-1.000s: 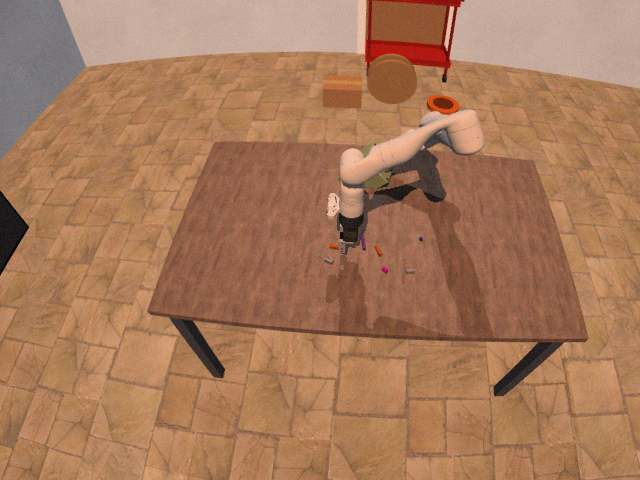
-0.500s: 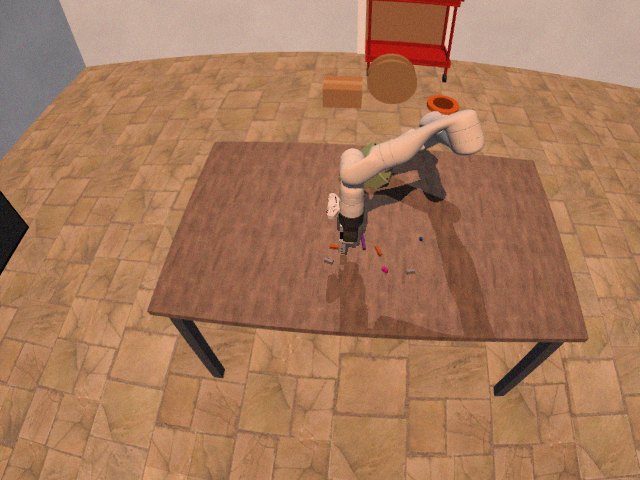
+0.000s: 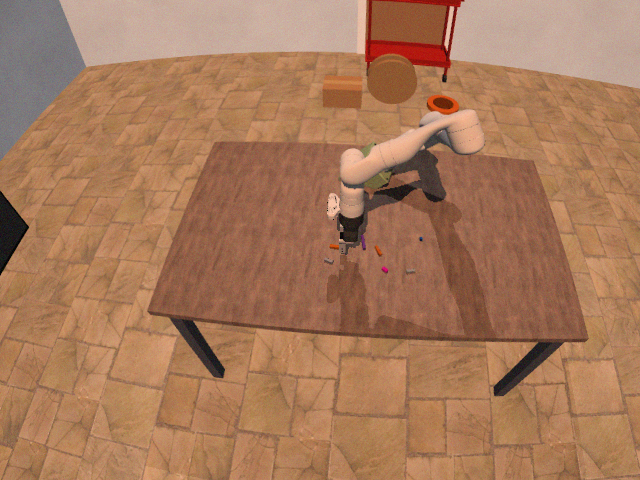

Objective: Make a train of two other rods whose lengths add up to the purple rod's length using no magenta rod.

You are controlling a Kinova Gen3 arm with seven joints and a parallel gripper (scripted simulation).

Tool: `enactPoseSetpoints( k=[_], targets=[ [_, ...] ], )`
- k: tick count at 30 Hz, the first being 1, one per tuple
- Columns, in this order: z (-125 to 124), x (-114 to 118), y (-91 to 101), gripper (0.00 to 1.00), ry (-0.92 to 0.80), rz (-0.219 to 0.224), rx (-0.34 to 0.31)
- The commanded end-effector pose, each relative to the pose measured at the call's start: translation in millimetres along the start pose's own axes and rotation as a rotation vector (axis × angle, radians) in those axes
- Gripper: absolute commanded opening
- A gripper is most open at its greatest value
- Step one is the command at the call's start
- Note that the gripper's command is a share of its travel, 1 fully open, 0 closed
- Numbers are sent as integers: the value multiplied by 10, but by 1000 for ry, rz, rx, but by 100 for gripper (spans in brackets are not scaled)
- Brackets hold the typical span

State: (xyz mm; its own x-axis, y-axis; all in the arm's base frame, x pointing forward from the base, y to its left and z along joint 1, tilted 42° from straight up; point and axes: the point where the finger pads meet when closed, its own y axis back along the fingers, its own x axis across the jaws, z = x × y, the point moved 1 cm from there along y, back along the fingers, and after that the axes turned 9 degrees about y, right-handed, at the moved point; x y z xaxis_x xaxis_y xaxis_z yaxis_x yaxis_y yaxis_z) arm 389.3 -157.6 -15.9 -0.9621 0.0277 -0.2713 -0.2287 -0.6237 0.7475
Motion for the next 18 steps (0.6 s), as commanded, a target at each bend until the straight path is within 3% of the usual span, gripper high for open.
enactPoseSetpoints(
  k=[1, 18],
  targets=[
    [0, -6, 12, 100, 8, -2, 1],
    [87, -48, 25, 100, 163, -7, -8]
  ],
)
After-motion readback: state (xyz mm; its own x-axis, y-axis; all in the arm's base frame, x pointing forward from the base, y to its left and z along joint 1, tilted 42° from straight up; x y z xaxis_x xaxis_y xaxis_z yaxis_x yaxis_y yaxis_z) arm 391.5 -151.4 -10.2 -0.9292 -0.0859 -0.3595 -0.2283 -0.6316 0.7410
